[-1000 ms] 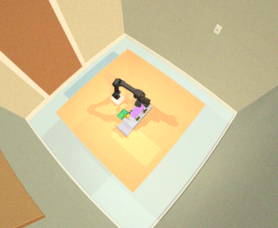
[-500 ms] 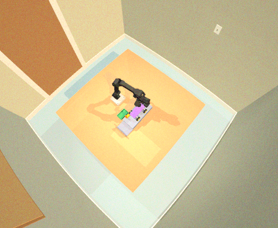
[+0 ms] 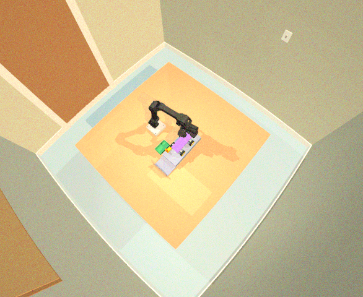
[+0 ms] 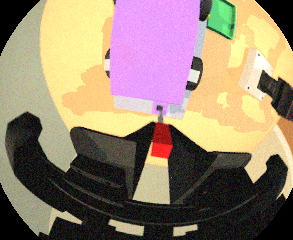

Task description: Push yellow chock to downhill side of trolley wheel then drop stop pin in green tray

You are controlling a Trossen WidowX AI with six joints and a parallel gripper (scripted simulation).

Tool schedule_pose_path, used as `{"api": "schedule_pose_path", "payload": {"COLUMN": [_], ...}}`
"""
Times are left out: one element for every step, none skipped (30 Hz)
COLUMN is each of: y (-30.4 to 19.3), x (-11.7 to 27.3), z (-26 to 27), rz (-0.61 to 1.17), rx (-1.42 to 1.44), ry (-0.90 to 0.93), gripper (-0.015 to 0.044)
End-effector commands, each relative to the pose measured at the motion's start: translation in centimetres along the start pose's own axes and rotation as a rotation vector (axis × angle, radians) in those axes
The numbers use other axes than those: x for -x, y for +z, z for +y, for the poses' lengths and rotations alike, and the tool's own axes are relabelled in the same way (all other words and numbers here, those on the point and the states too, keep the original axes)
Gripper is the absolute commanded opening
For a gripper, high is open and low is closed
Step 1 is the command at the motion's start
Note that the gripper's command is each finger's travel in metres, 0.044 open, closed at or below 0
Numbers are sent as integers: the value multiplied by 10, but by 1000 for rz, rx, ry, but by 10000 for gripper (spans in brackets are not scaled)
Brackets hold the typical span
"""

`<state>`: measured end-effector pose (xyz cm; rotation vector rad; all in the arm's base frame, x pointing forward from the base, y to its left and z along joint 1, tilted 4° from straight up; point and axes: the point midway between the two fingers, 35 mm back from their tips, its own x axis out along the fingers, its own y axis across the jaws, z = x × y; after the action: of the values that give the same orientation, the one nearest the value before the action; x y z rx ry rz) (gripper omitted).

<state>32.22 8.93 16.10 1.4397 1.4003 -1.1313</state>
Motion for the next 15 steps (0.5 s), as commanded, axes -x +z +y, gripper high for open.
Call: {"api": "schedule_pose_path", "payload": {"y": [-3, -3, -4, -5, -7, -9, -11, -13, -14, -15, -16, -17, -19, -21, -22], "x": [4, 4, 4, 4, 3, 2, 1, 1, 1, 1, 0, 0, 0, 0, 0], "z": [1, 1, 1, 1, 1, 1, 1, 1, 1, 1, 0, 0, 0, 0, 0], "rz": [9, 9, 9, 9, 9, 9, 9, 9, 9, 10, 10, 10, 10, 10, 10], "rx": [5, 5, 5, 5, 5, 5, 5, 5, 5, 5, 5, 5, 5, 5, 5], "ry": [4, 4, 4, 4, 4, 4, 4, 4, 4, 4, 4, 4, 4, 4, 4], "gripper": [0, 0, 0, 0, 0, 0, 0, 0, 0, 0, 0, 0, 0, 0, 0]}}
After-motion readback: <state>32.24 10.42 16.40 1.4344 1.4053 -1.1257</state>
